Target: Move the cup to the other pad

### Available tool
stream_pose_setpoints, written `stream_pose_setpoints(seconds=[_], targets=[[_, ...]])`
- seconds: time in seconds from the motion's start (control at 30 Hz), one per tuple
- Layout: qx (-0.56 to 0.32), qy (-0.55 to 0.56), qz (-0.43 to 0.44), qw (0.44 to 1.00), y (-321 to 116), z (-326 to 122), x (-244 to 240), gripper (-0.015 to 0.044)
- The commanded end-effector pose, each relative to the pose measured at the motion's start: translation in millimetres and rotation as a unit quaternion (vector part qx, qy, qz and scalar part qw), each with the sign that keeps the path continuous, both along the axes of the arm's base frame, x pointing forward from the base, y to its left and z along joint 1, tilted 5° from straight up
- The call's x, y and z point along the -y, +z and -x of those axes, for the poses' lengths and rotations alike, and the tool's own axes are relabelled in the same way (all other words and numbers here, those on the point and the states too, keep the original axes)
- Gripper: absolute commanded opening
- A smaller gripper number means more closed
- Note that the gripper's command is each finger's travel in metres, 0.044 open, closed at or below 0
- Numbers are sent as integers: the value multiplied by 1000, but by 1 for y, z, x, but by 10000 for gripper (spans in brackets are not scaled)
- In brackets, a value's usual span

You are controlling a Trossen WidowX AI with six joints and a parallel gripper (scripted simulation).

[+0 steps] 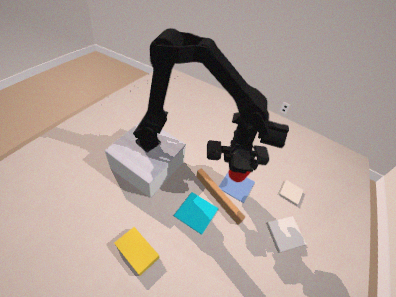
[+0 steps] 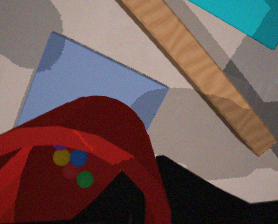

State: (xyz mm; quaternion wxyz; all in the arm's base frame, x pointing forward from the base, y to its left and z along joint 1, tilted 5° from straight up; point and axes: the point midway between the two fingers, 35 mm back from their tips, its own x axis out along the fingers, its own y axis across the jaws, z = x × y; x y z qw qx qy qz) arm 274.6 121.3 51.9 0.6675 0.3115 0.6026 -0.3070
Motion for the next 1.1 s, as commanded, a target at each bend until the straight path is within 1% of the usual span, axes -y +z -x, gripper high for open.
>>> stream_pose_setpoints(seconds=[0.0,1.07], targets=[[2,-1,-1,1000,1,2,10,0],[3,-1,2,1000,4,12,79,0]])
